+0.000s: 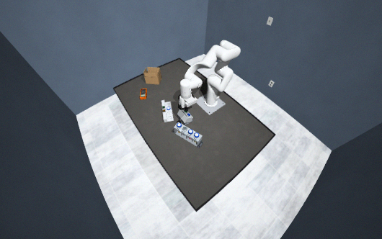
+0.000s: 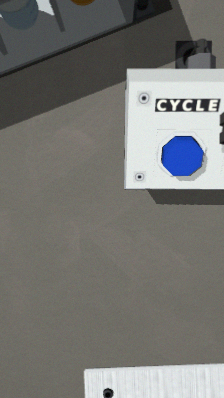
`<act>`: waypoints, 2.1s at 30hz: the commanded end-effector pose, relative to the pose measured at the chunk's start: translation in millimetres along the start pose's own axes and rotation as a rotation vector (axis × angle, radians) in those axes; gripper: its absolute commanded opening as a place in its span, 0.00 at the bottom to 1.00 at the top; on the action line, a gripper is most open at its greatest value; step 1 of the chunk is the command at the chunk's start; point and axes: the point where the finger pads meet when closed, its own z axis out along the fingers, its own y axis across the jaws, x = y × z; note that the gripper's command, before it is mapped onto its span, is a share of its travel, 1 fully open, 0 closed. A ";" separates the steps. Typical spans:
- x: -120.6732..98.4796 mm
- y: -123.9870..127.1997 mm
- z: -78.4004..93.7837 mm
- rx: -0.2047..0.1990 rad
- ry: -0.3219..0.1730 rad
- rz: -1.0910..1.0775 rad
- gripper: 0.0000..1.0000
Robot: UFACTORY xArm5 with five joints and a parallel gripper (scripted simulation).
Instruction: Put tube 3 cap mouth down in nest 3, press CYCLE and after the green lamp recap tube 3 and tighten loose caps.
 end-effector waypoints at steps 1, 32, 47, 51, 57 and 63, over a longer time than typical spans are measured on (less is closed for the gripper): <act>25.2 -9.3 4.9 -0.008 -0.011 0.004 0.00; 25.0 -9.1 23.0 -0.008 -0.011 0.004 0.00; 25.0 -9.1 27.0 -0.008 -0.011 0.004 0.00; 25.0 -9.1 28.0 -0.008 -0.011 0.004 0.00; 24.9 -9.1 30.0 -0.008 -0.011 0.004 0.00; 24.9 -9.1 32.0 -0.008 -0.011 0.004 0.00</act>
